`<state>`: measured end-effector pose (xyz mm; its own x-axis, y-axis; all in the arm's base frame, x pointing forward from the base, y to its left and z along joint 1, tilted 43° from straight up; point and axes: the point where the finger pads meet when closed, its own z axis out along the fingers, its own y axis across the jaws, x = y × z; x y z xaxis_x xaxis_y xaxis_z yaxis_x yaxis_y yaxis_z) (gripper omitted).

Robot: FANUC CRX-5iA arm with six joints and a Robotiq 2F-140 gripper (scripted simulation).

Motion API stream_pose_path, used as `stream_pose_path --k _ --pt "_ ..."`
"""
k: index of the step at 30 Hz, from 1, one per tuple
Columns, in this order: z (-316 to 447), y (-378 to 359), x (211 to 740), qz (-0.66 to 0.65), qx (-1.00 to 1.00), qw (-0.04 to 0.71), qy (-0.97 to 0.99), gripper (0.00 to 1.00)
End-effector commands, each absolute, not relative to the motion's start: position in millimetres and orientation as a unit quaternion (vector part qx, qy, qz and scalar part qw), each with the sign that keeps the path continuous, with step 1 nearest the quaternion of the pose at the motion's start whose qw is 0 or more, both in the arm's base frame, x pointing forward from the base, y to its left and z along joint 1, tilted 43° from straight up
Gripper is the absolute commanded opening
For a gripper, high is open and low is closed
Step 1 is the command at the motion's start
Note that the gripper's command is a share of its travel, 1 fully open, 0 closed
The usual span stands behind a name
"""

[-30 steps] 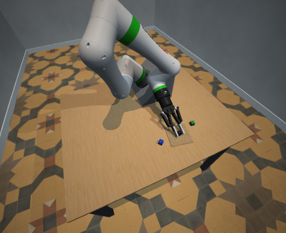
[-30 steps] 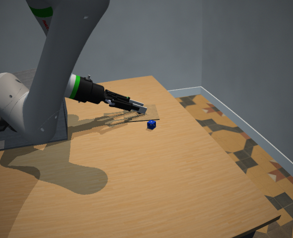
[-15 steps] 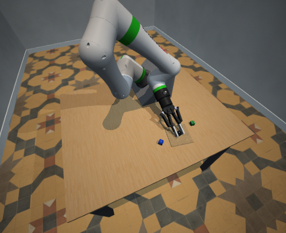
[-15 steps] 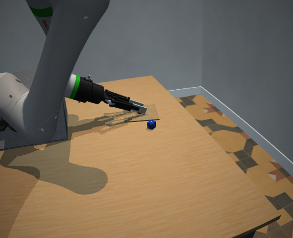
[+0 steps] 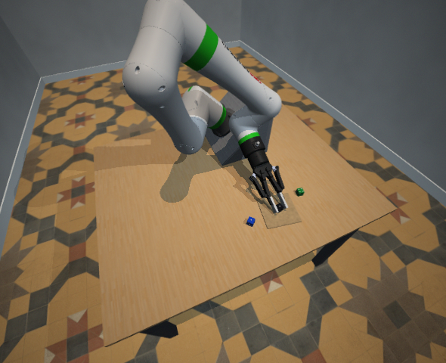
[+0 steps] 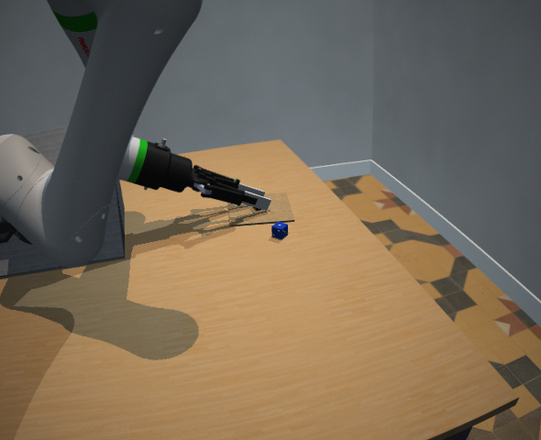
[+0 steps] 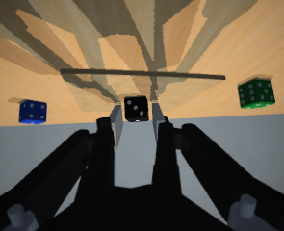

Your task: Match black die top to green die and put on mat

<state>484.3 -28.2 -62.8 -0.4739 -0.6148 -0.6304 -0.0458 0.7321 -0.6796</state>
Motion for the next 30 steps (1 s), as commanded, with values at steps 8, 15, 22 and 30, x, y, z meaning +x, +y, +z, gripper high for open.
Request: stream_pose_path --k 8,15,22,30 --pt "-52.1 -19.7 459.3 -0.303 -0.206 0.47 0.803 0.25" --pt "-46.3 -15.1 445.6 -0.303 -0.206 0.47 0.803 0.25" --pt "-44.4 -13.7 441.2 -0.303 -0.206 0.47 0.803 0.25" --pt "-38.4 -8.1 441.3 -0.303 -0.206 0.47 0.803 0.25"
